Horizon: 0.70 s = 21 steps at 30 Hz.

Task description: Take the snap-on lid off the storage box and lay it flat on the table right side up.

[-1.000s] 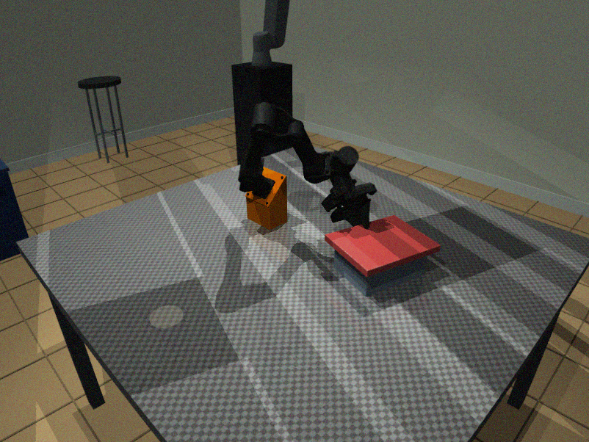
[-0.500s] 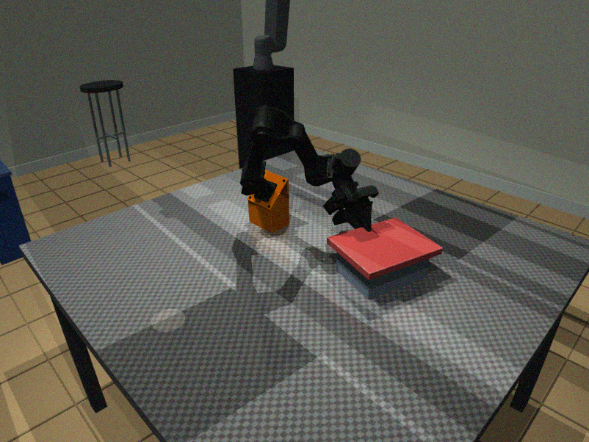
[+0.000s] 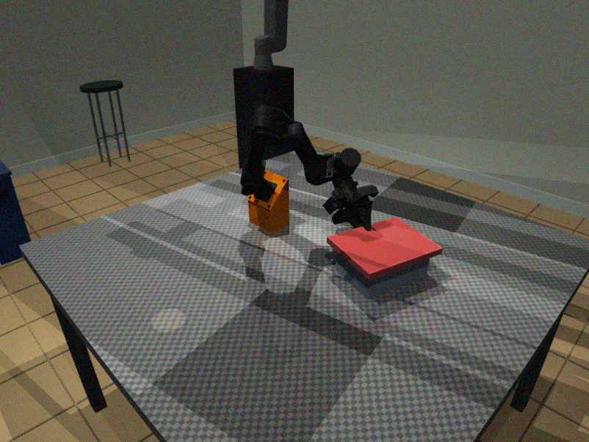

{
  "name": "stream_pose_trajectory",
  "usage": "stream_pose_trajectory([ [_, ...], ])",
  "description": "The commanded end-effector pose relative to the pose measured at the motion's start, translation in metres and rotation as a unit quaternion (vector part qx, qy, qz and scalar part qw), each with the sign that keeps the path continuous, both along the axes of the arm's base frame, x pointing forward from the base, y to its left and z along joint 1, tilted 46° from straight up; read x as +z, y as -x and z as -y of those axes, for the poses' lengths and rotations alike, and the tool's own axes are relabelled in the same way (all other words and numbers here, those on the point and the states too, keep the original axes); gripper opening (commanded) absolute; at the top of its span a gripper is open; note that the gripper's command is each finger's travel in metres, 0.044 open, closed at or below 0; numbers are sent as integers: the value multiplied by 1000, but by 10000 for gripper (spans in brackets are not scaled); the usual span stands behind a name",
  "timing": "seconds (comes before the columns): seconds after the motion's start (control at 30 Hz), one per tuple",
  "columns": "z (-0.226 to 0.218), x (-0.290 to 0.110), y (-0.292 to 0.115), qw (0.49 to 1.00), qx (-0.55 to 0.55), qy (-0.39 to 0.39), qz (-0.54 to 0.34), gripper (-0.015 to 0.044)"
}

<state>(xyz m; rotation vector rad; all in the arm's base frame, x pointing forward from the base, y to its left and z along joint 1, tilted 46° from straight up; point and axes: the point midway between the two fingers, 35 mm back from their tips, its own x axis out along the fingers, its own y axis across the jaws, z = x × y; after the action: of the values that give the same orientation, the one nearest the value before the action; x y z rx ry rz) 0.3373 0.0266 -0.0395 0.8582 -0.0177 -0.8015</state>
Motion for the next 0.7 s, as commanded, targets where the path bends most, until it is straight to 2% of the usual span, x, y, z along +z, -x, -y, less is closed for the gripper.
stream_pose_trajectory([
  [0.0,-3,2,0,1000,1,1,3,0],
  [0.67,-6,5,1,1000,1,1,3,0],
])
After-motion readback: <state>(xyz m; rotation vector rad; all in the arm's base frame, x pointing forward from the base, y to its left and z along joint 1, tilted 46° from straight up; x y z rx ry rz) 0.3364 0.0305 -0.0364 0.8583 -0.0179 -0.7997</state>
